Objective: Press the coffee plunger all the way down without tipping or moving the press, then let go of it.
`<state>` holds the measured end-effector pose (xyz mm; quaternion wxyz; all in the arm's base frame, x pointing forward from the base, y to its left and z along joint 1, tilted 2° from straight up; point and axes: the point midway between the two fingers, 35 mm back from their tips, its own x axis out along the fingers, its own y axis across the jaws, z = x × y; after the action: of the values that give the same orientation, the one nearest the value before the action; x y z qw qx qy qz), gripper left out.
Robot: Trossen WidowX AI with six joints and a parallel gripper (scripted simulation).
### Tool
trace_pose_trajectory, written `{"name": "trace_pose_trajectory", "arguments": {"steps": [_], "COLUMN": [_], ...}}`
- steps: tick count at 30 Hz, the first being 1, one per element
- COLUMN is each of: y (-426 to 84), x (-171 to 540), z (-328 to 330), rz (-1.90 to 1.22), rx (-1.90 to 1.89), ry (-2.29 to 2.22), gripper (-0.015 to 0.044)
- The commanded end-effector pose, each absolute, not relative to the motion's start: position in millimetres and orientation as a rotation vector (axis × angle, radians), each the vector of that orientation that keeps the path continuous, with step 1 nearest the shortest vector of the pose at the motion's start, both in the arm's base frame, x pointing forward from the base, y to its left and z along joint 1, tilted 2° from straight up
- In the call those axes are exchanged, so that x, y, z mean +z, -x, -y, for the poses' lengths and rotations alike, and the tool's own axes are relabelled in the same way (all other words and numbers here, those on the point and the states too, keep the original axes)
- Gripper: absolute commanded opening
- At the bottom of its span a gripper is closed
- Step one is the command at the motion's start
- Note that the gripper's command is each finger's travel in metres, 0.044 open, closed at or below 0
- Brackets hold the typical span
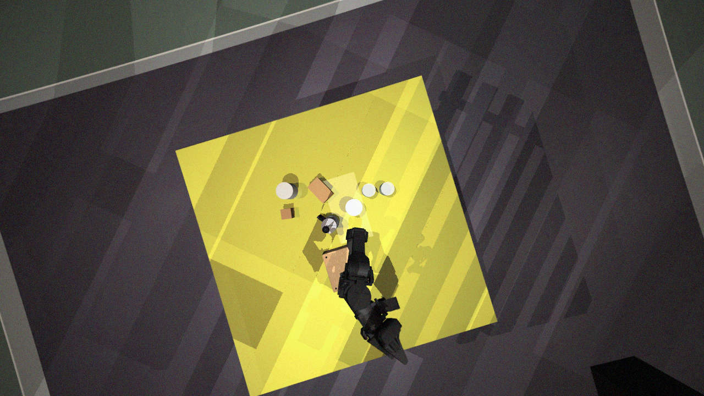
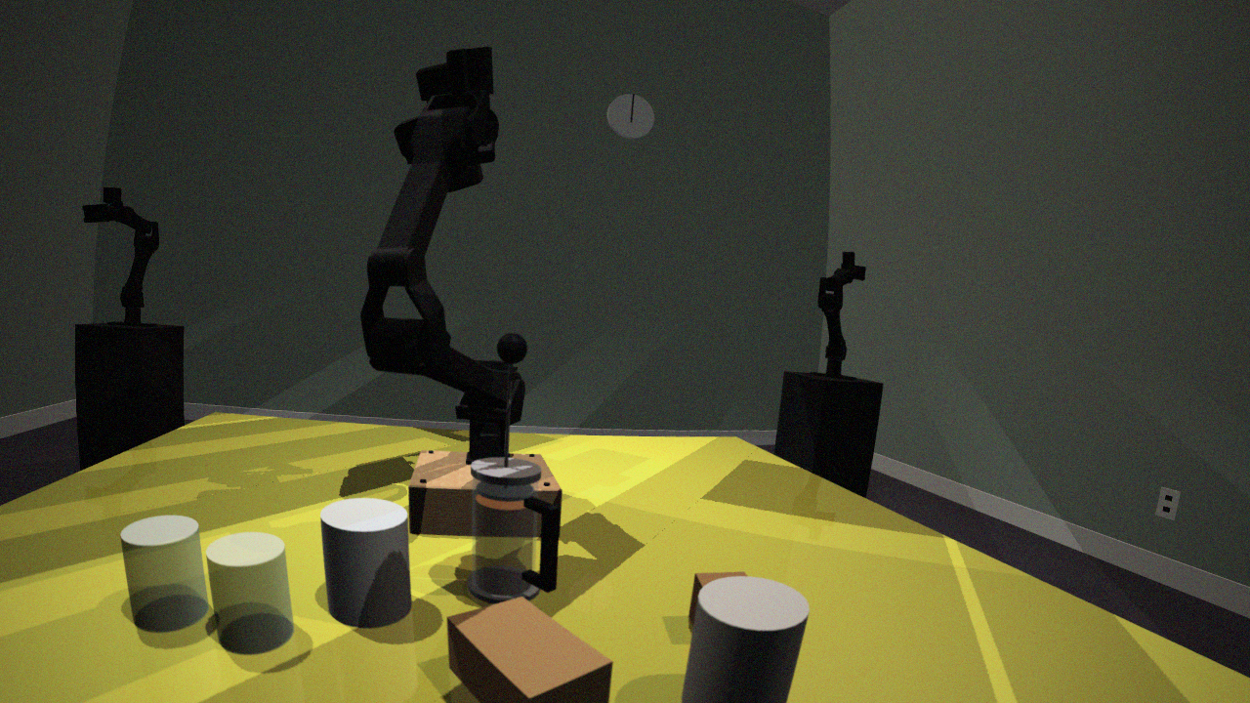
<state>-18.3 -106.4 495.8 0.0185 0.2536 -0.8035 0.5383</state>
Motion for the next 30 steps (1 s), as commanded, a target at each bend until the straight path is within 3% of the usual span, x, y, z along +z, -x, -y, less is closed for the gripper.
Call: {"name": "trace_pose_trajectory", "arguments": {"steps": [1,7,17,23,30], "y": [20.2,60.6,100.5,83.6,27.1], "x": [495.6,489.2,468.7,453.4,420.2], "z": [105.5,76.3,-23.5,-85.4,-149.2], "rz": [2.49,2.335,1.705,1.279,0.759], "rx": [1.68,1.85,1.979,1.87,1.638], "ry": [-0.772,-0.396,0.284,0.521,0.691], "gripper": [0.0426,0.044,0.044,0.044,0.044]}}
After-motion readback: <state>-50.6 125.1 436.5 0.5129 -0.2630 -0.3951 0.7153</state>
